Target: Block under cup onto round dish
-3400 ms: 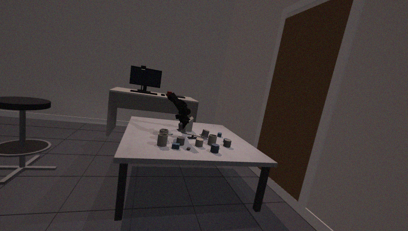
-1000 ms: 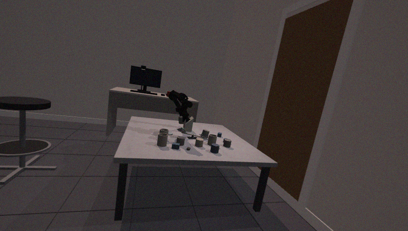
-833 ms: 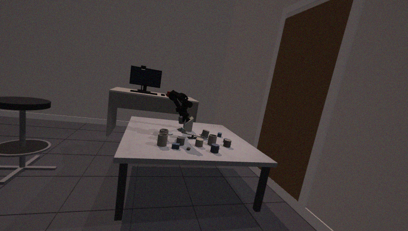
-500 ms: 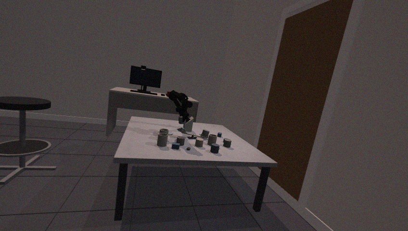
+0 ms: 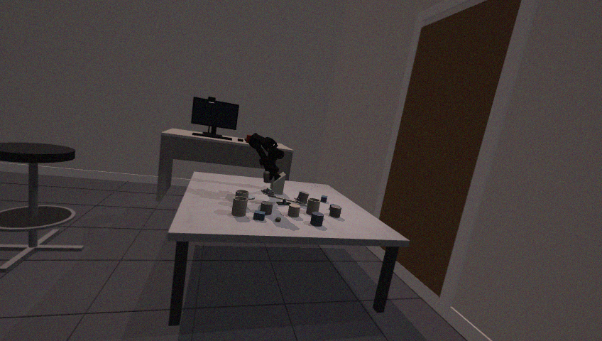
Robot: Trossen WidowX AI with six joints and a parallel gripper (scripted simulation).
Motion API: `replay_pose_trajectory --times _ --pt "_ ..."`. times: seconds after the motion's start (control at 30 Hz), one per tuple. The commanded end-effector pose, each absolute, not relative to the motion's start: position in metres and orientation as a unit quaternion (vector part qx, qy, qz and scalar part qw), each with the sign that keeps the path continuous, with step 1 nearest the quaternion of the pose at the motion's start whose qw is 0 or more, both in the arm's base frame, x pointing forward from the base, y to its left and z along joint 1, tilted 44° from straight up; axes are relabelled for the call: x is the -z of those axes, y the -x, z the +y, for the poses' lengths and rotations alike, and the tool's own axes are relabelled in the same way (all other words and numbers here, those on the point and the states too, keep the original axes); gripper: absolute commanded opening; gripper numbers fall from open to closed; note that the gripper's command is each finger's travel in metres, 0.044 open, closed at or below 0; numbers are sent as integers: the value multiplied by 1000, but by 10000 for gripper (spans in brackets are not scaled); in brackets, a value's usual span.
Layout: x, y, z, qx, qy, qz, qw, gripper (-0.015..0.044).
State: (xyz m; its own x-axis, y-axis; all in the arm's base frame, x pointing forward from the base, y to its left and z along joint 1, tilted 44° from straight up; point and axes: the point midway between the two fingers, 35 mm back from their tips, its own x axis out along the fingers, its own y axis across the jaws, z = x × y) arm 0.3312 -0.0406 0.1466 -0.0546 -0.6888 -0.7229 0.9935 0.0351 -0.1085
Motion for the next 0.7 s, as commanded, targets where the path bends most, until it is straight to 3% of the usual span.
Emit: replay_pose_trajectory --times 0.0,0.67 --pt "-146 -331 -40 652 -239 319 645 0" --pt "-164 -302 -92 647 -255 335 636 0"
